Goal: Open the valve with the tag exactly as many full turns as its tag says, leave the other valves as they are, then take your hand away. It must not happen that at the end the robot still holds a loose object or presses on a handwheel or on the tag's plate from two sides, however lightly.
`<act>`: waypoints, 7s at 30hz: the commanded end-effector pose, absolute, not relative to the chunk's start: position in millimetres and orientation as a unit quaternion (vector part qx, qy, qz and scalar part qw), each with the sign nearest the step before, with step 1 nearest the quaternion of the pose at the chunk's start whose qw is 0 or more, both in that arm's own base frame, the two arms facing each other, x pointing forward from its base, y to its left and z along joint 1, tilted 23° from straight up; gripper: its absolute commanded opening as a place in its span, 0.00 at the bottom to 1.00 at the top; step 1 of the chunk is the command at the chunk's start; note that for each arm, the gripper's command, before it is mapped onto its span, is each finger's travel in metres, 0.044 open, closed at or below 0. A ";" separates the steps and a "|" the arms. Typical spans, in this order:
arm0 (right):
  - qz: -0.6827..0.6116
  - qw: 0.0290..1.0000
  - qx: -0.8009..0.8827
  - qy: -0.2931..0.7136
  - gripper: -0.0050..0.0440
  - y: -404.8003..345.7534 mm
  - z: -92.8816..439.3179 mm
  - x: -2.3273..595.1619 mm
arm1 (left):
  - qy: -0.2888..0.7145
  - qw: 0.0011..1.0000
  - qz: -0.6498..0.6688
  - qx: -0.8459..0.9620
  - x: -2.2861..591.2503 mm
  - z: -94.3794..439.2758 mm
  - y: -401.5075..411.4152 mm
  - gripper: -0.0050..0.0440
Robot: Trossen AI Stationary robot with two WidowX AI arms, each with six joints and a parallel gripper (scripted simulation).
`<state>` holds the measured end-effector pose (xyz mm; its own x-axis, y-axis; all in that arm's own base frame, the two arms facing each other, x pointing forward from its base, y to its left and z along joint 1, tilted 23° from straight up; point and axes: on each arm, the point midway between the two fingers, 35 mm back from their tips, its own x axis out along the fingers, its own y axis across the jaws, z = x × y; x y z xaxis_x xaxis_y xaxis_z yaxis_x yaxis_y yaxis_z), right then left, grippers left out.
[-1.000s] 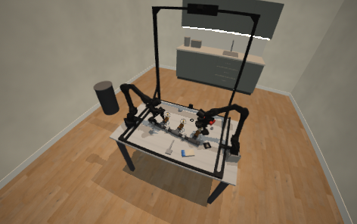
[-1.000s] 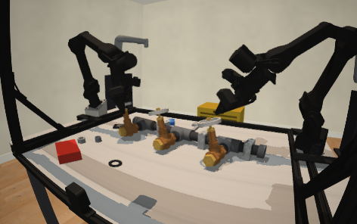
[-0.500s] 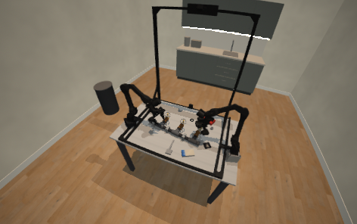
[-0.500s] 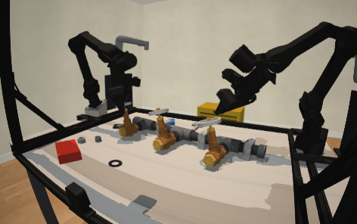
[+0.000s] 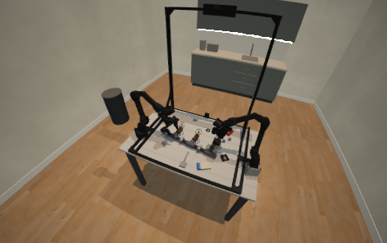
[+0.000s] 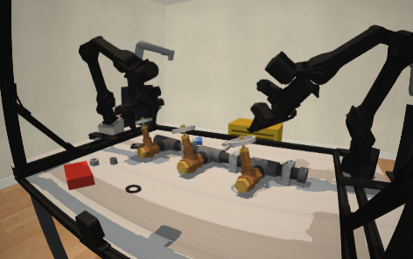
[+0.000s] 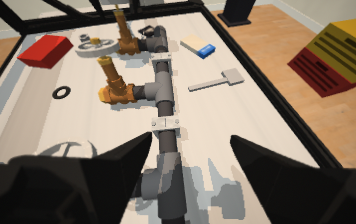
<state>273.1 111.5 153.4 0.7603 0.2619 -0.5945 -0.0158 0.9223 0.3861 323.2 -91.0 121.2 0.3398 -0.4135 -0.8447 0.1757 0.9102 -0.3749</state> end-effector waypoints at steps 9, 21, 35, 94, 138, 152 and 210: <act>0.075 0.920 0.182 0.338 0.92 111.5 153.5 273.1 | 0.442 0.795 -0.367 0.193 323.2 121.2 -91.0 0.92; 0.075 0.920 0.182 0.338 0.92 111.5 153.5 273.1 | 0.402 0.771 -0.411 0.274 323.2 121.2 -90.9 0.77; 0.075 0.920 0.182 0.338 0.92 111.5 153.4 273.0 | 0.414 0.779 -0.399 0.251 323.2 121.1 -91.0 0.28; 0.075 0.920 0.182 0.338 0.92 111.5 153.4 273.0 | 0.568 0.783 -0.091 -0.239 323.3 121.1 -91.0 0.92; 0.075 0.920 0.182 0.338 0.92 111.5 153.4 273.0 | 0.430 0.789 -0.382 0.218 323.3 121.1 -91.0 0.28; 0.075 0.920 0.182 0.338 0.92 111.5 153.4 273.0 | 0.547 0.810 -0.174 -0.121 323.3 121.1 -91.0 0.10; 0.075 0.920 0.182 0.338 0.92 111.5 153.4 273.0 | 0.480 0.812 -0.316 0.104 323.3 121.0 -91.1 0.92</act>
<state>273.0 111.5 153.3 0.7601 0.2618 -0.5947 -0.0157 0.9224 0.3860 323.3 -91.1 121.0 0.3397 -0.4140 -0.8445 0.4963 0.8416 -0.2130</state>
